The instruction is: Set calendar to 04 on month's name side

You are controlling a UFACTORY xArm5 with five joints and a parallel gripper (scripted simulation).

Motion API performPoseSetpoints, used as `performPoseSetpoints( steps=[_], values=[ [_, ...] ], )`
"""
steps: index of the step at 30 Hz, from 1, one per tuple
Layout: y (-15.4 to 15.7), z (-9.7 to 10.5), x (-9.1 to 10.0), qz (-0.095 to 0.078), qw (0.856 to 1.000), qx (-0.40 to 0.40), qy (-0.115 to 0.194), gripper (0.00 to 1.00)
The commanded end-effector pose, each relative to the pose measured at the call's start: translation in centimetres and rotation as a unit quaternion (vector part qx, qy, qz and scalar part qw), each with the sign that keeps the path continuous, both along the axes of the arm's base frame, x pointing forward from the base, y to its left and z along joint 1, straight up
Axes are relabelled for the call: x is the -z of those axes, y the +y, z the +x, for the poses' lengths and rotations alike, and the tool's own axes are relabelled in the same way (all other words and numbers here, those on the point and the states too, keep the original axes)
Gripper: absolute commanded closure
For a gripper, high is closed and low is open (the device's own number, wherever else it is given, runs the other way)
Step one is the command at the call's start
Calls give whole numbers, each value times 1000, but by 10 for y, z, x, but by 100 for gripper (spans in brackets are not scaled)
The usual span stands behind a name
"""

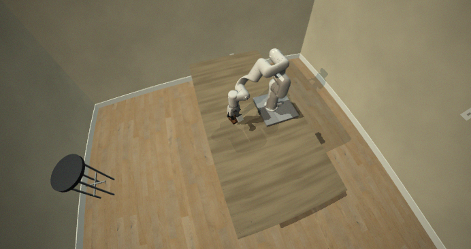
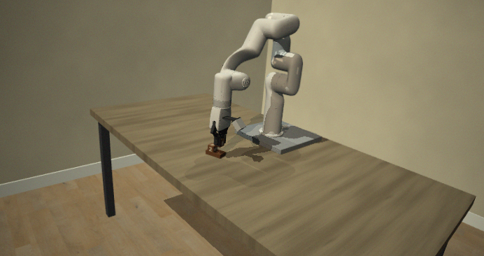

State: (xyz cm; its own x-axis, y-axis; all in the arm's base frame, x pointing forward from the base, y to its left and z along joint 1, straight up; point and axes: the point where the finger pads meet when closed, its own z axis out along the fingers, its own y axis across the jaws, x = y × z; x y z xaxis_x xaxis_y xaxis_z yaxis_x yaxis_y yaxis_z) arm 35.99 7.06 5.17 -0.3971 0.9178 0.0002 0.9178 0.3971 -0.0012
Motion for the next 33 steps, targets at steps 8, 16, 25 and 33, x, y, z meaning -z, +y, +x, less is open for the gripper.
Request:
performPoseSetpoints(
  steps=[8,16,25,33],
  values=[
    [0,1,3,0,1000,0,-2,71],
    [0,1,9,0,1000,0,-2,71],
    [0,1,16,0,1000,0,-2,71],
    [0,1,21,0,1000,0,-2,71]
  ],
)
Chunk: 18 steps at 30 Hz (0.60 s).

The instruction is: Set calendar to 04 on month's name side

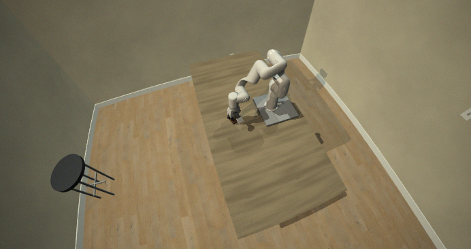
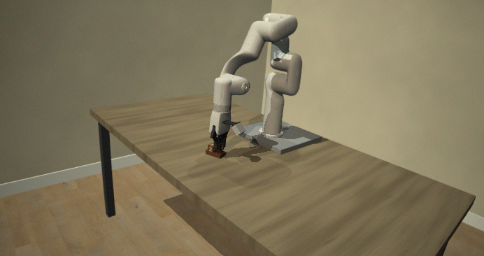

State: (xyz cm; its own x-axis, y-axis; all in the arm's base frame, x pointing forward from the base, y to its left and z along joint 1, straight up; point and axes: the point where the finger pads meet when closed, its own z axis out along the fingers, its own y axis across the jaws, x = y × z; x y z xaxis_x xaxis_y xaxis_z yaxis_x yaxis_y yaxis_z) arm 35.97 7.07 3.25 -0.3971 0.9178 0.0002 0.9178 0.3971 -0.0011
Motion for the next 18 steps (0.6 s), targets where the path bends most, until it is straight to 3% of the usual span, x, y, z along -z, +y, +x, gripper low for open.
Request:
performPoseSetpoints(
  steps=[1,18],
  values=[
    [0,1,2,0,1000,0,-2,71],
    [0,1,5,0,1000,0,-2,71]
  ],
)
